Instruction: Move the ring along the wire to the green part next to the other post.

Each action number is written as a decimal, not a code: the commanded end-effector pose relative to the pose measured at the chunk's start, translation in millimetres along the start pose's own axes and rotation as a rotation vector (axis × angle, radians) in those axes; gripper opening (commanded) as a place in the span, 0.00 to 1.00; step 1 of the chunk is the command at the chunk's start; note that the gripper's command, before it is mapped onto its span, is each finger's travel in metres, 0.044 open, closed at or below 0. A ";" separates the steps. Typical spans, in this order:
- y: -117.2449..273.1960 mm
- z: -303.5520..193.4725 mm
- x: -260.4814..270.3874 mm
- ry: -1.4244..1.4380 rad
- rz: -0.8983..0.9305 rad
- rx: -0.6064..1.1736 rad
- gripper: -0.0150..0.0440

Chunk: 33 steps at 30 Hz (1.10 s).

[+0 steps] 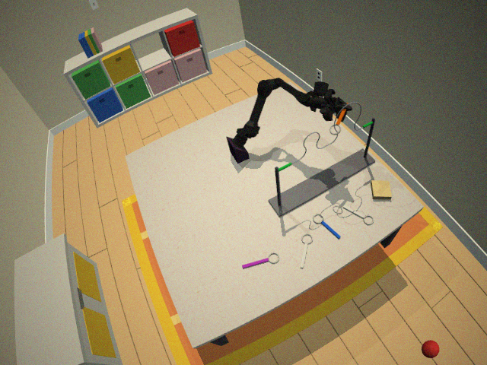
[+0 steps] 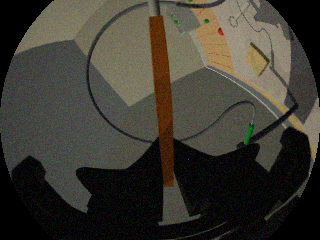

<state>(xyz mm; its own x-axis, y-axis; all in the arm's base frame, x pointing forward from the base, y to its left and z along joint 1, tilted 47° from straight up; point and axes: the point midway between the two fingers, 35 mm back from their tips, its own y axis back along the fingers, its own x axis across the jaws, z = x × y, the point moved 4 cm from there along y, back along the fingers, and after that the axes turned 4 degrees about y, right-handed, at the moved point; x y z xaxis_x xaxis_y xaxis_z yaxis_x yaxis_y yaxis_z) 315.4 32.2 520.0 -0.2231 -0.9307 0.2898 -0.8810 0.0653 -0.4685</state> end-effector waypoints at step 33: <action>17.3 1.8 -52.8 0.208 -0.103 0.120 0.00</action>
<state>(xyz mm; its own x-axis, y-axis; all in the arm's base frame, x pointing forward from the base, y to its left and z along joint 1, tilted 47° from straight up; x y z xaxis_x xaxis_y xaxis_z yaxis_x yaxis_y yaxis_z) 314.2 74.6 501.9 -0.2298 -0.8635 0.4490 -0.8571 -0.0390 -0.5136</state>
